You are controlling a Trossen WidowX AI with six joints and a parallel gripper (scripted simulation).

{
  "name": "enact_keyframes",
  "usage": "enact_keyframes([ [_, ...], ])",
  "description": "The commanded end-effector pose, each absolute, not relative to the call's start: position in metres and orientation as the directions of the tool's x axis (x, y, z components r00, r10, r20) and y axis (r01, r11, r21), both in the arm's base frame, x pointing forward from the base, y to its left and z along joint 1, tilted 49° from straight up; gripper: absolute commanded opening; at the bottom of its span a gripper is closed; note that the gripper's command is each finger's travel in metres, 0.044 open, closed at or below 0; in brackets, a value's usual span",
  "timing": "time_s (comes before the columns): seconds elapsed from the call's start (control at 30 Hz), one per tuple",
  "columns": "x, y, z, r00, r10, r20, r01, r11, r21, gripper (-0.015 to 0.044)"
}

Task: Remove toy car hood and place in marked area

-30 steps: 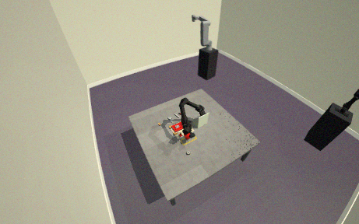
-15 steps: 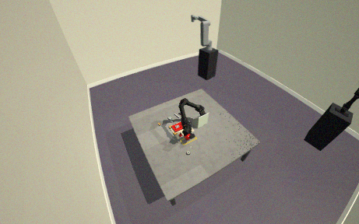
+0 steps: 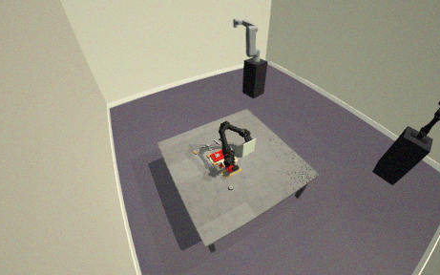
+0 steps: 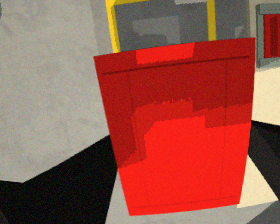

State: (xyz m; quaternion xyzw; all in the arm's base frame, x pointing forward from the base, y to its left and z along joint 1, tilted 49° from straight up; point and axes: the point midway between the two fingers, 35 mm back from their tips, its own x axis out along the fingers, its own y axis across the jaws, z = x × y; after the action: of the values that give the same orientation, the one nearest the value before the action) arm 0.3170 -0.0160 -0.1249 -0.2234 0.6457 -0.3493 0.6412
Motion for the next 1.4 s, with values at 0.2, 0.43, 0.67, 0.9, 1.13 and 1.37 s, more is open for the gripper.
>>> enact_keyframes([
  [0.2, 0.315, -0.024, -0.131, -0.078, -0.739, -0.669, 0.154, 0.654, -0.741, 0.0000],
  [0.43, 0.314, -0.029, -0.135, -0.078, -0.740, -0.668, 0.154, 0.653, -0.741, 0.0000],
  [0.67, 0.313, -0.034, -0.139, -0.079, -0.741, -0.667, 0.154, 0.652, -0.742, 0.0000],
  [0.9, 0.312, -0.037, -0.142, -0.079, -0.741, -0.667, 0.154, 0.652, -0.743, 0.0000],
  [1.13, 0.312, -0.039, -0.143, -0.079, -0.741, -0.667, 0.154, 0.652, -0.743, 0.0000],
  [1.37, 0.312, -0.041, -0.146, -0.079, -0.741, -0.667, 0.154, 0.652, -0.743, 0.0000],
])
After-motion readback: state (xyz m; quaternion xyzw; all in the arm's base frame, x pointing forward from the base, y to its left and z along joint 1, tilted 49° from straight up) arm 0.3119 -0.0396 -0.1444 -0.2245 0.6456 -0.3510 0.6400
